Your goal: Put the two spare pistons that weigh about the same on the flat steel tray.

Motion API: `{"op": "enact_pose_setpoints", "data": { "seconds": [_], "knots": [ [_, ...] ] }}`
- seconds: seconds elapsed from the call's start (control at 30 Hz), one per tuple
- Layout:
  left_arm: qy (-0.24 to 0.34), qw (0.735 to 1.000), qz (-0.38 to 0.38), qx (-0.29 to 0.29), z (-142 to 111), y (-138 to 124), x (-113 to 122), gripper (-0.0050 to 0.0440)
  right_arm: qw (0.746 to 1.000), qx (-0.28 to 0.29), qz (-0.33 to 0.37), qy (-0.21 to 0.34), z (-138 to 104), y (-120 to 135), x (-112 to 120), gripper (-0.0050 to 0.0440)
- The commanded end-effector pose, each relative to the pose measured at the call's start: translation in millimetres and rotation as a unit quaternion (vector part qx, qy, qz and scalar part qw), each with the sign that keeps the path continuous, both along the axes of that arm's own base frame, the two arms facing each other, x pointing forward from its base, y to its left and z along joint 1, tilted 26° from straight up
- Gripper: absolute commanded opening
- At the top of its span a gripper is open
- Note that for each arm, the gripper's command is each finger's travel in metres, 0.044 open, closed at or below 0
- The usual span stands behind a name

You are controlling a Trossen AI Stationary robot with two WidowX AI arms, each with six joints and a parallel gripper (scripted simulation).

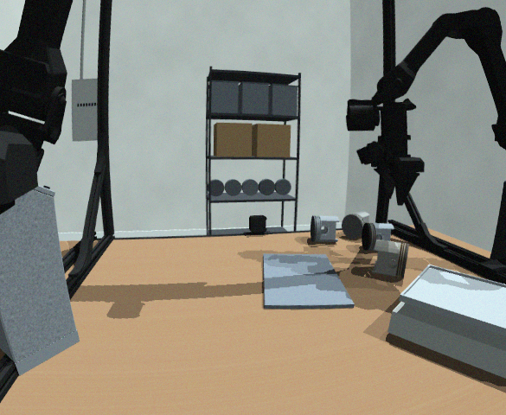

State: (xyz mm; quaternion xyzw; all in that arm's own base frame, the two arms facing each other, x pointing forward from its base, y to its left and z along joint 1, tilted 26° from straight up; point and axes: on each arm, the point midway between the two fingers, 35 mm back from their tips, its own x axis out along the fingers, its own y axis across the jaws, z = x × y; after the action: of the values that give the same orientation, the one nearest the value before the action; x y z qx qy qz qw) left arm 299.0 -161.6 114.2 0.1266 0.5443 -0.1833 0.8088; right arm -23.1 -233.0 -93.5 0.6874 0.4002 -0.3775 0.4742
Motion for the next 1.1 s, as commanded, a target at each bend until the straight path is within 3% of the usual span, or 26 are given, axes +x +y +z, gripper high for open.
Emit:
{"op": "enact_pose_setpoints", "data": {
  "seconds": [0.0,0.53,1.07],
  "knots": [
    [0.003,1.000,0.011,-0.003,-4,19,3,0.0378,1.000,0.000,0.000,-0.001,0,0,0,0.0440],
    [0.025,0.994,0.101,-0.040,-16,87,12,0.0378,1.000,0.000,0.000,-0.001,0,0,0,0.0440],
    [0.036,0.972,0.213,-0.094,-28,156,4,0.0378,1.000,0.000,0.000,-0.001,0,0,0,0.0440]
  ]
}}
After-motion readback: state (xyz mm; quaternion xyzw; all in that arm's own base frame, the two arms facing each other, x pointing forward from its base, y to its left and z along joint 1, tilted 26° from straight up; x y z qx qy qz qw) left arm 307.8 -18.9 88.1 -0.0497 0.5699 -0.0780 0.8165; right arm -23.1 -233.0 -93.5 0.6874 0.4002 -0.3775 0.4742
